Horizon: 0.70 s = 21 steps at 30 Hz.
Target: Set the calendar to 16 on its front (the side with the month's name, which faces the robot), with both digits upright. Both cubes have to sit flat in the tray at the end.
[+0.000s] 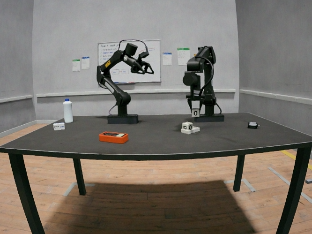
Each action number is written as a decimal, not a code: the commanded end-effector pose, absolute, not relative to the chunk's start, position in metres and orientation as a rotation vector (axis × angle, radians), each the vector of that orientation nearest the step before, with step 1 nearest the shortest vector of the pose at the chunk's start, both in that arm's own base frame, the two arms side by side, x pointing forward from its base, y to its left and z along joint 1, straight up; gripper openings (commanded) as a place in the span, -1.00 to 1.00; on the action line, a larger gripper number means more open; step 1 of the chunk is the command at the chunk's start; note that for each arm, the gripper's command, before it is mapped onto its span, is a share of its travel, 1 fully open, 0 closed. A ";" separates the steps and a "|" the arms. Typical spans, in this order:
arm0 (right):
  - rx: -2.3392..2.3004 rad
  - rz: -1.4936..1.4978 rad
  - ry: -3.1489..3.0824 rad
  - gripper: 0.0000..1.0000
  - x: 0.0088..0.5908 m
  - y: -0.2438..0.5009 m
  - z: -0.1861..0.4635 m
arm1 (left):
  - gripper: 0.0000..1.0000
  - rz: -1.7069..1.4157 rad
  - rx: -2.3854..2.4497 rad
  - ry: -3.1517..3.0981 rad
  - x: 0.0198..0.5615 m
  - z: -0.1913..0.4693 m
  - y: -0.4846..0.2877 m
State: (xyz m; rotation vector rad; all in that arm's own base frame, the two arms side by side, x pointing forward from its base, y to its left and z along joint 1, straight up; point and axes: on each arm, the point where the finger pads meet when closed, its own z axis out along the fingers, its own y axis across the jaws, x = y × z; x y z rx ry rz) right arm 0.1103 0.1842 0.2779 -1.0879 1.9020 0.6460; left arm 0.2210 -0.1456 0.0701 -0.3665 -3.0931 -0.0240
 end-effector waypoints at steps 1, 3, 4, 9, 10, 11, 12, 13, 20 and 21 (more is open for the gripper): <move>-1.076 0.648 1.880 1.00 0.112 0.184 0.288 | -0.30 0.004 -0.750 -3.062 0.228 0.083 -0.150; -1.076 0.648 1.880 1.00 0.112 0.184 0.288 | -0.30 0.002 -0.874 -3.029 0.228 0.083 -0.150; -1.076 0.648 1.880 1.00 0.112 0.184 0.288 | -0.30 0.001 -0.934 -3.011 0.228 0.083 -0.151; -1.076 0.648 1.880 1.00 0.112 0.184 0.288 | -0.30 -0.002 -1.236 -2.902 0.228 0.084 -0.151; -1.076 0.648 1.880 1.00 0.112 0.184 0.288 | -0.30 -0.002 -1.236 -2.902 0.228 0.084 -0.151; -1.076 0.648 1.880 1.00 0.112 0.184 0.288 | -0.30 -0.002 -1.236 -2.902 0.228 0.084 -0.151; -1.076 0.648 1.880 1.00 0.112 0.184 0.288 | -0.30 -0.002 -1.282 -2.885 0.228 0.084 -0.151; -1.076 0.648 1.880 1.00 0.112 0.184 0.288 | -0.30 0.000 -1.326 -2.875 0.229 0.086 -0.151; -1.076 0.648 1.880 1.00 0.112 0.184 0.288 | -0.30 -0.002 -1.439 -2.822 0.229 0.087 -0.152; -1.076 0.648 1.880 1.00 0.112 0.184 0.288 | -0.30 -0.002 -1.429 -2.827 0.229 0.087 -0.152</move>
